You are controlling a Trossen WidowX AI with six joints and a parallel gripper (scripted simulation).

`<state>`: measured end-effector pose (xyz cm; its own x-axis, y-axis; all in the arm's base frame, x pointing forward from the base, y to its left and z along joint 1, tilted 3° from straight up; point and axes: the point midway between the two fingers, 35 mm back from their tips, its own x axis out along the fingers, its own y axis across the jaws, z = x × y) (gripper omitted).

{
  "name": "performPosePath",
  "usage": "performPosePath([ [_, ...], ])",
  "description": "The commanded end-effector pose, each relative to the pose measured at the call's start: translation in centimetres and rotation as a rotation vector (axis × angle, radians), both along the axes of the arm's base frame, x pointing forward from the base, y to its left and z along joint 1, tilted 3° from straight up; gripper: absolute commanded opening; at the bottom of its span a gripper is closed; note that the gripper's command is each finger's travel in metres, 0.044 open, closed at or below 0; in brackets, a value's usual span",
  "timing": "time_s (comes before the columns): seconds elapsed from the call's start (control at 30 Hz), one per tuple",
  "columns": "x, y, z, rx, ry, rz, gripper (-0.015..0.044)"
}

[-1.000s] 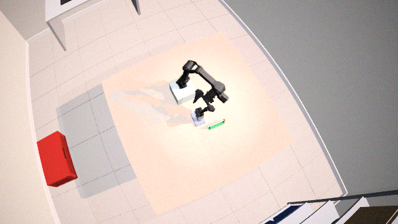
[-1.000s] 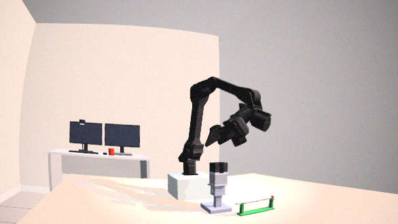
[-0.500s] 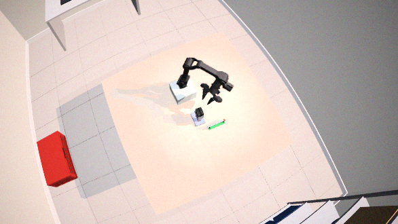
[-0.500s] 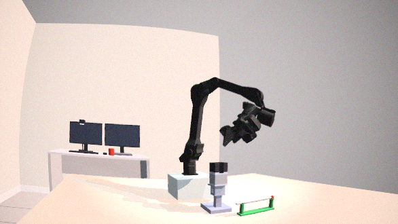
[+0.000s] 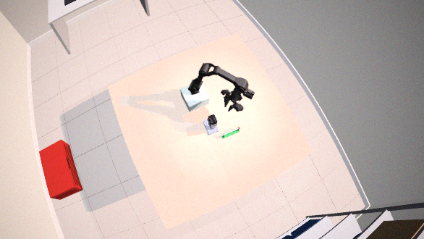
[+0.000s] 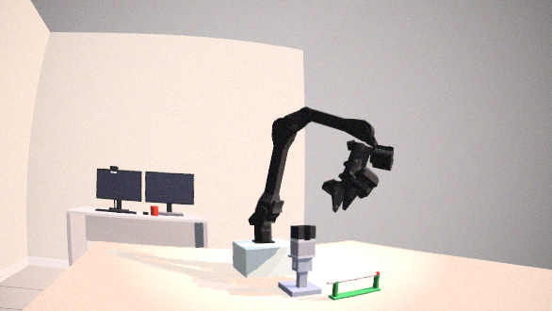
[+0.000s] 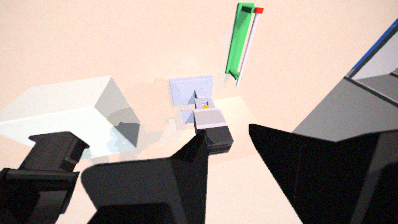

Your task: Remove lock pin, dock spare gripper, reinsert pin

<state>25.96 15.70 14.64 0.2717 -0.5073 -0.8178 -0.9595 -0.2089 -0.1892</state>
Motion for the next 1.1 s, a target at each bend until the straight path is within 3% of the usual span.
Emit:
performPosePath([
  [0.0,3.2,-0.1,-1.6,0.066,0.068,-0.05,0.018],
  [0.2,11.7,-1.6,-5.7,0.265,0.179,-0.132,0.018],
  [0.53,12.0,-1.6,-6.3,0.272,0.181,-0.134,0.018],
  [0.87,12.2,-1.4,-13.0,0.272,0.181,-0.134,0.018],
  [1.07,12.2,-1.4,-13.8,0.272,0.181,-0.134,0.018],
])
